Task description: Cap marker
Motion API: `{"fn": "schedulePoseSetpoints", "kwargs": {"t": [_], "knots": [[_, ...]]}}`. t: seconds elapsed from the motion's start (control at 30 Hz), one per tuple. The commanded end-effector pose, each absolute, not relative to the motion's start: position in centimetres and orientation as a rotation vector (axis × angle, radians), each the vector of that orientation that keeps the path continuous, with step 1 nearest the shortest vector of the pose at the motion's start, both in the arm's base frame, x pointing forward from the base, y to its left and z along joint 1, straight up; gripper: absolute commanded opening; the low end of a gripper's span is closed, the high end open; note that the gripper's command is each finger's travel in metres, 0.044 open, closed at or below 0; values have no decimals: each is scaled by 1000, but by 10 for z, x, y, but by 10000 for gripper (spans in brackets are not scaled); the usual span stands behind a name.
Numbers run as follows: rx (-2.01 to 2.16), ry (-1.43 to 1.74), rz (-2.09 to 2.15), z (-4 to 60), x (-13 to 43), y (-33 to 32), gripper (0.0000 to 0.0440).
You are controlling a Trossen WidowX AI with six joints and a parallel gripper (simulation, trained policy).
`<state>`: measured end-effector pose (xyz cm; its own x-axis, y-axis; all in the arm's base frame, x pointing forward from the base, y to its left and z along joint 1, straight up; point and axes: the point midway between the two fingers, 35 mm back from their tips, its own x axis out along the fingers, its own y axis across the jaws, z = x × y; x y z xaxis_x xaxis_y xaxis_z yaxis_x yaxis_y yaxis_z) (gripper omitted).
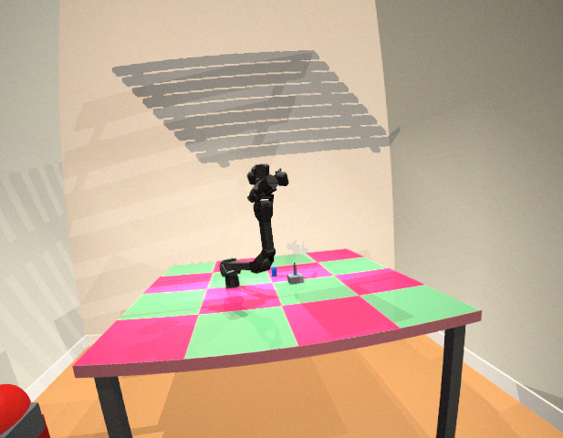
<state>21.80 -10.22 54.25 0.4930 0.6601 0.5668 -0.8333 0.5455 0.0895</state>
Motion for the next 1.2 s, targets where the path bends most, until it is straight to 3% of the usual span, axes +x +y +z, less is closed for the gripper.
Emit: {"fn": "schedulePoseSetpoints", "kwargs": {"t": [0.0,1.17], "knots": [[359,-510,964,542,211,-92,294],[130,-441,1208,514,143,-12,302]]}}
